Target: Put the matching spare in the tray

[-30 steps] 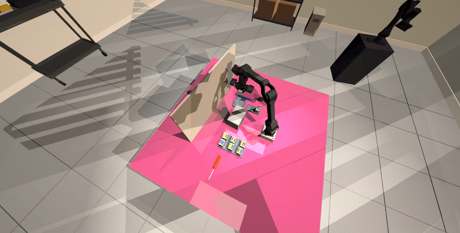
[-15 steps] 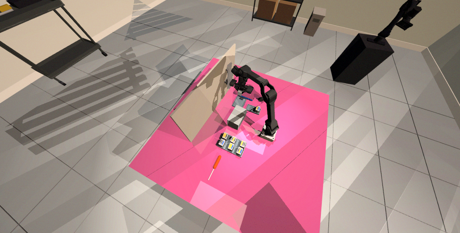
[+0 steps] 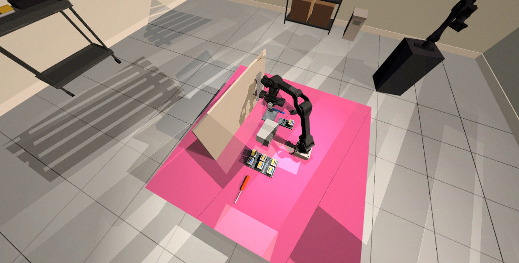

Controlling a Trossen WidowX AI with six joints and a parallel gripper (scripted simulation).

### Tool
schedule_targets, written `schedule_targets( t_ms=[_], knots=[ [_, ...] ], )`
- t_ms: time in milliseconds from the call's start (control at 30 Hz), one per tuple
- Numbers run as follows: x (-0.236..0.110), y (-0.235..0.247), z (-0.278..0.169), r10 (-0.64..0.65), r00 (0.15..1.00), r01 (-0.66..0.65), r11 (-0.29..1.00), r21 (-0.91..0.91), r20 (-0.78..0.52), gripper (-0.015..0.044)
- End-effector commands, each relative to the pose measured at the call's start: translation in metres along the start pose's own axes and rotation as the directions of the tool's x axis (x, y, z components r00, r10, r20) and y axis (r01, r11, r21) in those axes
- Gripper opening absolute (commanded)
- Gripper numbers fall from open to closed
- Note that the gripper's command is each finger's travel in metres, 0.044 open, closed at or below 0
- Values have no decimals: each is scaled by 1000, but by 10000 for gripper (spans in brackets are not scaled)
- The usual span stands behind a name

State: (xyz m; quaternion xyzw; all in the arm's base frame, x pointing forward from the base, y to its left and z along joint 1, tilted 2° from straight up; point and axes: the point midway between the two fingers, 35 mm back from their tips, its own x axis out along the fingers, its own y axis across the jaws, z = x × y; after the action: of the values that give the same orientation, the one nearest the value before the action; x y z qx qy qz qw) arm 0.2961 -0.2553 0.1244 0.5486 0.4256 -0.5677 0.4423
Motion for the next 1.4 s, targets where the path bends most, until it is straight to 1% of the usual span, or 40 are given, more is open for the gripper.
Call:
schedule_targets(
  t_ms=[0, 1367],
  knots=[
    [6, -1, -1, -4, 1000, 4, 1000, 3, -7, 0],
    [40, 1, 0, -4, 1000, 4, 1000, 3, -7, 0]
  ],
)
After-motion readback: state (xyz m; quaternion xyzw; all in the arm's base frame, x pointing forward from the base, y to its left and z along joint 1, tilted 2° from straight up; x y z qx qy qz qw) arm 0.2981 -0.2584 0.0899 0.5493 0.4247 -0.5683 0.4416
